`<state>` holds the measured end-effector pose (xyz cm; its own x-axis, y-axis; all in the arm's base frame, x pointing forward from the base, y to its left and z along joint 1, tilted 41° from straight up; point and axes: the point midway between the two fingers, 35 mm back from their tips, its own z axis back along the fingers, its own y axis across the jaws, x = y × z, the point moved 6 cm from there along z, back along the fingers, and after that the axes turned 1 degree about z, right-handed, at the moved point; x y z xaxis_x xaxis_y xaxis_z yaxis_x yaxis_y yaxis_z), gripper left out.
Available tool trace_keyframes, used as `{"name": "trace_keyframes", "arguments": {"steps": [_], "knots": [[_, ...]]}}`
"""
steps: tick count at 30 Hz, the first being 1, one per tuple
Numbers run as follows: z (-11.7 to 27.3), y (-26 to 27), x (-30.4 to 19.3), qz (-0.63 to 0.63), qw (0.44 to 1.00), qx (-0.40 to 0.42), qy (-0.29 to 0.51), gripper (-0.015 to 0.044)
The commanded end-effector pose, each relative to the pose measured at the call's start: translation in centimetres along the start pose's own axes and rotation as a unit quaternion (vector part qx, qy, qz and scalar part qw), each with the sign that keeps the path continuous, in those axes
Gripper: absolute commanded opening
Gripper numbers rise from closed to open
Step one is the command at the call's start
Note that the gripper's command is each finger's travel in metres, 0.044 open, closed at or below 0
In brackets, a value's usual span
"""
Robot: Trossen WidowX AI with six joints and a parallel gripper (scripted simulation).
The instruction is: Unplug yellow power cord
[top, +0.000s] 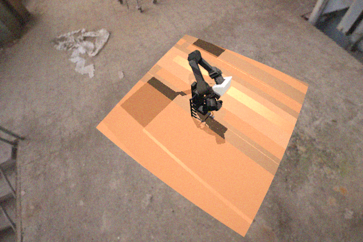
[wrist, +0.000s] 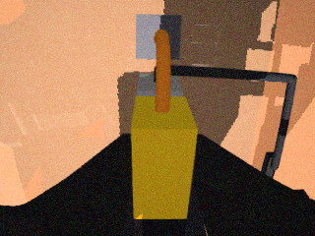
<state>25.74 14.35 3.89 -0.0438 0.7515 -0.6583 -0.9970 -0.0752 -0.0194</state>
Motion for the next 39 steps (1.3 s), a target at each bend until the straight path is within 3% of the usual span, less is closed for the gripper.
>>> {"name": "trace_keyframes", "arguments": {"steps": [1, 32, 33, 38, 39], "knots": [[0.2, -0.1, 1.0, -0.001, 1.0, -0.002, -0.007, 0.0], [0.9, 0.0, 6.0, 0.0, 1.0, -0.003, -0.008, 0.0], [0.0, -0.4, 4.2, -0.013, 1.0, 0.01, -0.003, 0.0026], [0.0, -0.4, 4.2, -0.013, 1.0, 0.01, -0.003, 0.0157], [0.0, -0.4, 4.2, -0.013, 1.0, 0.01, -0.003, 0.016]]}}
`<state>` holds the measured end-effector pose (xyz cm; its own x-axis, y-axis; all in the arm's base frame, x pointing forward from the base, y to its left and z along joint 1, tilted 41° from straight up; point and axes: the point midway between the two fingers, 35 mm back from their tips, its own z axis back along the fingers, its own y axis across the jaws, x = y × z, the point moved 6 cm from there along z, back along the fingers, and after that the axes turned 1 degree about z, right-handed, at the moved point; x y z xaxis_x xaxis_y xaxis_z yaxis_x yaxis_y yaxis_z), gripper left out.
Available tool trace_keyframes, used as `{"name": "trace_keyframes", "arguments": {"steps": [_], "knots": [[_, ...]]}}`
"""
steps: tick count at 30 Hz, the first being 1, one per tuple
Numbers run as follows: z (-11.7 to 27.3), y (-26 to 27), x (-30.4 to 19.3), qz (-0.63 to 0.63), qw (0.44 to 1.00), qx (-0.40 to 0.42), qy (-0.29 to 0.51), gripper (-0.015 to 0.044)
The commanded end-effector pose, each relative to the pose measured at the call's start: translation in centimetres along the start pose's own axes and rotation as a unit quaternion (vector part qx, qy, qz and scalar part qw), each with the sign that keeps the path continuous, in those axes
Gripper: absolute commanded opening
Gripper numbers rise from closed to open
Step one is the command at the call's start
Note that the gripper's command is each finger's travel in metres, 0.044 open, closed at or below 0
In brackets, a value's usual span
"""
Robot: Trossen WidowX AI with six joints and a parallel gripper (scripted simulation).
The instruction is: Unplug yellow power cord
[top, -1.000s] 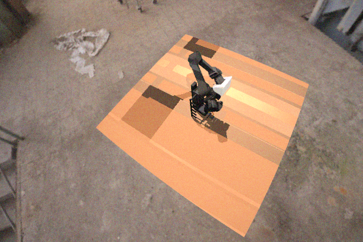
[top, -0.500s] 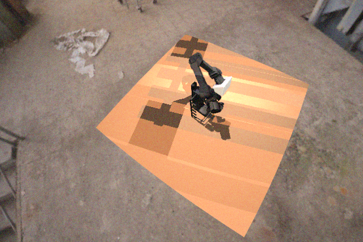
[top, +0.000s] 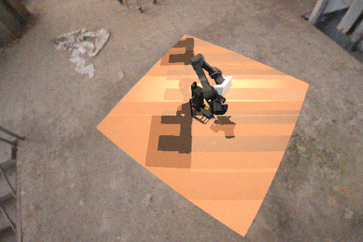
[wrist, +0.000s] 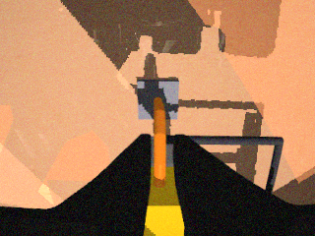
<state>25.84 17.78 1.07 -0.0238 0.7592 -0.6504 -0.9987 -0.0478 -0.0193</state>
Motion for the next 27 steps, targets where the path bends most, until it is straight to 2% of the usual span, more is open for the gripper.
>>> {"name": "trace_keyframes", "arguments": {"steps": [1, 27], "knots": [[-0.1, -0.1, -0.3, -0.002, 1.0, 0.001, 0.002, 0.016], [1.0, 0.2, -2.0, 0.011, 1.0, -0.012, -0.001, 0.016]]}}
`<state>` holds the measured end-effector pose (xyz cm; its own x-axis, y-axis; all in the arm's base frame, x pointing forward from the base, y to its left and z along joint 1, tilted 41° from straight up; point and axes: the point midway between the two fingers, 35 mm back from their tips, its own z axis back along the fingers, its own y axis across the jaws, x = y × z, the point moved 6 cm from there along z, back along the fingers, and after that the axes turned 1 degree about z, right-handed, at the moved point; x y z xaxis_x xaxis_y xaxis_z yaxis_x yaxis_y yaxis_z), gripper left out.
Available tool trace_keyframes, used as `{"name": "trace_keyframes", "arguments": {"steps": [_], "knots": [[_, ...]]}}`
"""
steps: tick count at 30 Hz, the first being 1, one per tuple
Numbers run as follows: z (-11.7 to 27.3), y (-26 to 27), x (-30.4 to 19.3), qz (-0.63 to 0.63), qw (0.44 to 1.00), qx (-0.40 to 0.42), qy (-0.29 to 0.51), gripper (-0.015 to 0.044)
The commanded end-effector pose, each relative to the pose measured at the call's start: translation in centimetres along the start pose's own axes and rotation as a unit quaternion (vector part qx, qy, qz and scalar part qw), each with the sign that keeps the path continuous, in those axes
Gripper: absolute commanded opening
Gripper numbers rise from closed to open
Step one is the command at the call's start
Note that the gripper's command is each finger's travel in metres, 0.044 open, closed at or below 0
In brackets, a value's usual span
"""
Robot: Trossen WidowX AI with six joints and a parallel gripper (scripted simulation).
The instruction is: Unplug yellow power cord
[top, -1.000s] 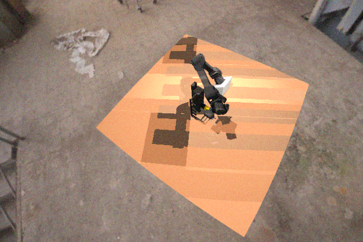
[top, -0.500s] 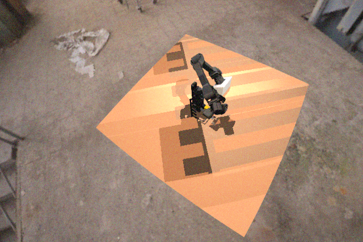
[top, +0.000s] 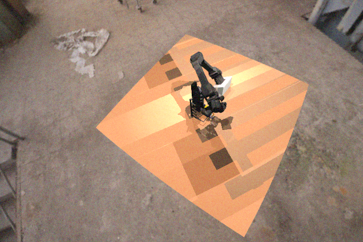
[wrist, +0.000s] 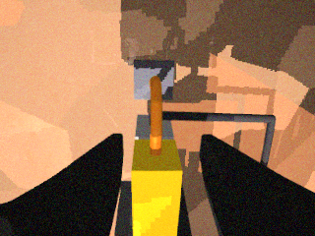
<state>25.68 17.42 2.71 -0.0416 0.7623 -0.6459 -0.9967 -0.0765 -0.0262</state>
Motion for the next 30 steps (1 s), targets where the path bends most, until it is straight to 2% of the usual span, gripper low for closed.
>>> {"name": "trace_keyframes", "arguments": {"steps": [1, 15, 30], "knots": [[0.0, 0.0, -0.8, 0.003, 1.0, 0.0, 0.002, 0.016], [-0.1, 0.2, -3.0, 0.003, 1.0, 0.0, 0.003, 0.016], [-1.3, 0.2, -3.2, 0.003, 1.0, 0.0, 0.003, 0.016]]}}
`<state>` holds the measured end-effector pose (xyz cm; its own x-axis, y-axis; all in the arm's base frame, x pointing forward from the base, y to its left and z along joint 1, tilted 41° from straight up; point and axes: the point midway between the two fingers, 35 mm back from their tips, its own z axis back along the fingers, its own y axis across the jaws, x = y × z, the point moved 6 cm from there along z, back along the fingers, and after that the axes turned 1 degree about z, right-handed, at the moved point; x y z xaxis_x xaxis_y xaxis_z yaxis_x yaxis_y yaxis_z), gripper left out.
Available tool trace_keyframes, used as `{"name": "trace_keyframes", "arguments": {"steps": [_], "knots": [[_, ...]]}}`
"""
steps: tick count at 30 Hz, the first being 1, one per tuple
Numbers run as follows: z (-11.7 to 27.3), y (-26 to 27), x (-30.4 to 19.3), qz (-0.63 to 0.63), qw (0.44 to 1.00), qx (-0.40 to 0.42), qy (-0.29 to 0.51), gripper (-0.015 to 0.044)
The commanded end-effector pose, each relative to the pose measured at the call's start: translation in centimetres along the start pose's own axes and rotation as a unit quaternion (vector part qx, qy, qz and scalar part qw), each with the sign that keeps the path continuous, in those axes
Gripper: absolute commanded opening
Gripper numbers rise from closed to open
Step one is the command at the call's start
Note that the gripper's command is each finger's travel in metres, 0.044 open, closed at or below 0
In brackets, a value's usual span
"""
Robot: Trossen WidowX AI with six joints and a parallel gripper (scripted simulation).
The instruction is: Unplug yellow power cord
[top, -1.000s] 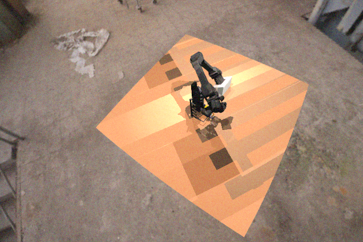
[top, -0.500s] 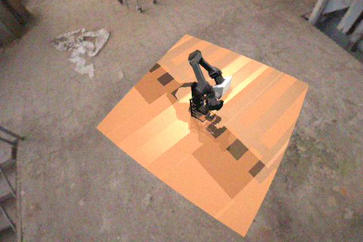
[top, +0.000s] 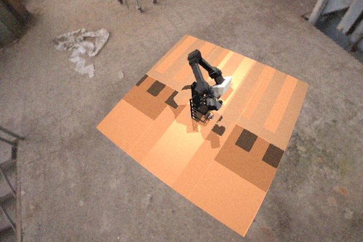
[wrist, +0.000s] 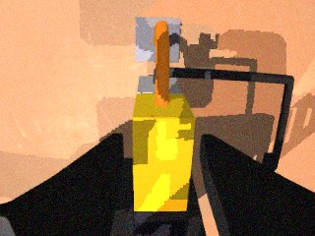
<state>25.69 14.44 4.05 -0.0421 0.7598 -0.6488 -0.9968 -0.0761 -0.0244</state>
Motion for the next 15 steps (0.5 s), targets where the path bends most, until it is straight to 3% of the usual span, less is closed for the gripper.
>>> {"name": "trace_keyframes", "arguments": {"steps": [1, 5, 15], "knots": [[-0.36, 0.01, -0.03, 0.002, 1.0, -0.001, 0.002, 0.016], [-0.1, 0.01, -0.01, 0.0, 1.0, 0.0, 0.0, 0.0055], [-0.1, 0.0, 0.06, 0.0, 1.0, 0.0, 0.0, 0.0]]}}
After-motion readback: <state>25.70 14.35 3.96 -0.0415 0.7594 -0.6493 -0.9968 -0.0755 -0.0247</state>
